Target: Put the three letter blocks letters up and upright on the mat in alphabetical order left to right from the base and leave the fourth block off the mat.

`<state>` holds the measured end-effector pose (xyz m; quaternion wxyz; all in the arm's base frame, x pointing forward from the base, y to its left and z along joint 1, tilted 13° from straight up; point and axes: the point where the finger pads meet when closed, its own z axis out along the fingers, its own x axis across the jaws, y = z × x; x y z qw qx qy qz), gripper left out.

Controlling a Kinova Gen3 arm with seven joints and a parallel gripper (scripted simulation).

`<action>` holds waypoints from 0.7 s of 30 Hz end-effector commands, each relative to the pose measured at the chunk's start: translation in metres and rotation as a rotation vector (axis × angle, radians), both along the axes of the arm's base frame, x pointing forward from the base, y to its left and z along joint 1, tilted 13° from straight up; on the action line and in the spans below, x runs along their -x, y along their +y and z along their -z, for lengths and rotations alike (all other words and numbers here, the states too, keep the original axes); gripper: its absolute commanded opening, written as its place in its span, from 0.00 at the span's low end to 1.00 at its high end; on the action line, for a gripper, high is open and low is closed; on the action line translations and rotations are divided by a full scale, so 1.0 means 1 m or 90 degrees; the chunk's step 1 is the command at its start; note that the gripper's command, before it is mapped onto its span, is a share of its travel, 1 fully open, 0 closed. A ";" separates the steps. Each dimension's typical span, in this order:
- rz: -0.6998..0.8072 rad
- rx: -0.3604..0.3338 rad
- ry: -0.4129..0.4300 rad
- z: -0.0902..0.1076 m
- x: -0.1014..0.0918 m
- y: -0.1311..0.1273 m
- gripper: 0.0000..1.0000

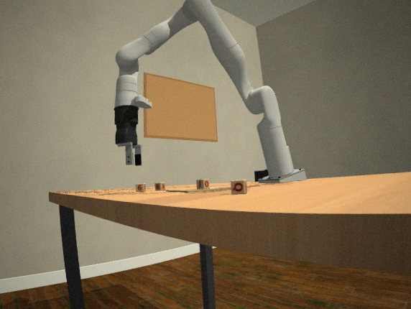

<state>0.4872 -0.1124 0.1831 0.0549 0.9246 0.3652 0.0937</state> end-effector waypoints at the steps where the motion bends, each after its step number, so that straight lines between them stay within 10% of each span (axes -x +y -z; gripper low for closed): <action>1: 0.002 0.000 0.000 0.000 0.000 -0.002 1.00; 21: 0.001 0.000 -0.002 -0.002 -0.005 -0.015 1.00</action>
